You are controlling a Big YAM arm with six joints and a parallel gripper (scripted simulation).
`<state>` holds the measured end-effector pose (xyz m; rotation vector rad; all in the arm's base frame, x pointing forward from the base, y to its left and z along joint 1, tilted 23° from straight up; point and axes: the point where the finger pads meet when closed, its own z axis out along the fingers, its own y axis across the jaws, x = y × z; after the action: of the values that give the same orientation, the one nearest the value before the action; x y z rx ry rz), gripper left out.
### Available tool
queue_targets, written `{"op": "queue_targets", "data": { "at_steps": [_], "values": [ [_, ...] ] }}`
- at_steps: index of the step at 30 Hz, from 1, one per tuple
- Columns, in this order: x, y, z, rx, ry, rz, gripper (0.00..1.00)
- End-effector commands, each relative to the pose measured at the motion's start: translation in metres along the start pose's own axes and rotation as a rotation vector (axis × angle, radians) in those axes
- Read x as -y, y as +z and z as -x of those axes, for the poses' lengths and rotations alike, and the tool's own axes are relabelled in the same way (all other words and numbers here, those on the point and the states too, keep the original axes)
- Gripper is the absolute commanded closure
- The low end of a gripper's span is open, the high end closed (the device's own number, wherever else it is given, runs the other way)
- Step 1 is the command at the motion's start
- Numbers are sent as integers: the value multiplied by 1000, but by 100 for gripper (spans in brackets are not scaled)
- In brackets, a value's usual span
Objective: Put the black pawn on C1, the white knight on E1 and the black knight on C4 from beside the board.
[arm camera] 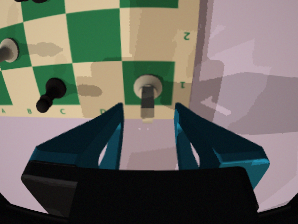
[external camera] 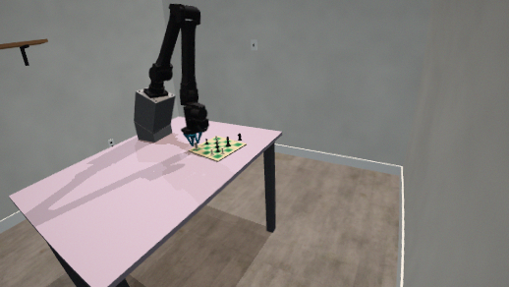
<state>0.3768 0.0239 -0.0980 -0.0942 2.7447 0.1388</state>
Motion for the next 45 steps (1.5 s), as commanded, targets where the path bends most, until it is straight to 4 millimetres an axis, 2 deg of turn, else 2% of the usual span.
{"op": "queue_targets", "data": {
  "at_steps": [1, 9, 11, 18, 22, 23, 24, 45],
  "values": [
    [4, -20, 3, 13, 0, -3, 63],
    [4, -62, 3, 14, 0, -3, 63],
    [4, -62, 3, 14, 0, -3, 63],
    [4, -86, 3, 14, 0, -4, 63],
    [2, -90, 5, 18, -5, -2, 63],
    [3, -85, 0, -3, -2, -1, 63],
    [3, -82, -3, -14, 1, -1, 0],
    [3, -82, -3, -14, 2, -1, 0]
  ]
}}
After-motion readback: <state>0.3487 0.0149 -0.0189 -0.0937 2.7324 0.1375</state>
